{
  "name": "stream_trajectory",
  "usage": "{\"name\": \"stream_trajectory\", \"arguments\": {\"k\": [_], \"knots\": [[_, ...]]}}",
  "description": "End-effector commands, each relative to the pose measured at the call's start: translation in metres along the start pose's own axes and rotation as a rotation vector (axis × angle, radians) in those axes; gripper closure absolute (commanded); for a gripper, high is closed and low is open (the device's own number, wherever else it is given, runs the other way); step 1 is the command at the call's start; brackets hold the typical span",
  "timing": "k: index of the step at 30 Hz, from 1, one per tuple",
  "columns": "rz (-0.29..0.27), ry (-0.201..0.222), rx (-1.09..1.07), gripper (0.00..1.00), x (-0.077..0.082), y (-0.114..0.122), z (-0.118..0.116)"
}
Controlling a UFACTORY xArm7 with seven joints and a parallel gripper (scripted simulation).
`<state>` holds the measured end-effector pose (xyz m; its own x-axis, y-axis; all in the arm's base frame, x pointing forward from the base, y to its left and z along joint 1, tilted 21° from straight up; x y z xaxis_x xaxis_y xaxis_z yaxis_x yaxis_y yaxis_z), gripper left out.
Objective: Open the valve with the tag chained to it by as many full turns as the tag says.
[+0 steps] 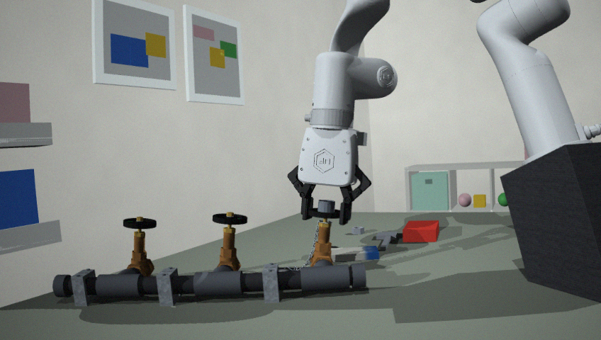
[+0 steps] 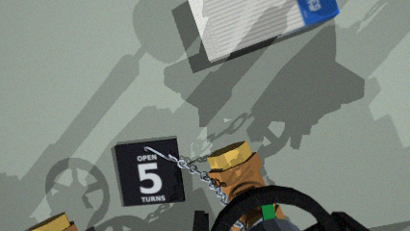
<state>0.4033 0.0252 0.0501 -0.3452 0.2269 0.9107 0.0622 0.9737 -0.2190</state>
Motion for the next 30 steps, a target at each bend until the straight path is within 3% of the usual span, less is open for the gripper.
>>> {"name": "stream_trajectory", "arguments": {"k": [1,18,30], "knots": [[-0.001,-0.002,0.0,1.0,0.0003,0.0004,-0.0009],[-0.001,-0.002,0.046,1.0,0.0003,0.0004,-0.0009],[-0.001,-0.002,0.378,1.0,0.0003,0.0004,-0.0009]]}}
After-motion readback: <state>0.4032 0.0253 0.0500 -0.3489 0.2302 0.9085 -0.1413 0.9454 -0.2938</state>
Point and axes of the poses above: the point where the finger pads meet when closed, its own x axis back along the fingers, its own z axis across the jaws, y = z × x, the point moved 4 cm from there along x, back along the fingers, and after that the axes turned 2 degrees about x, right-handed, at the moved point
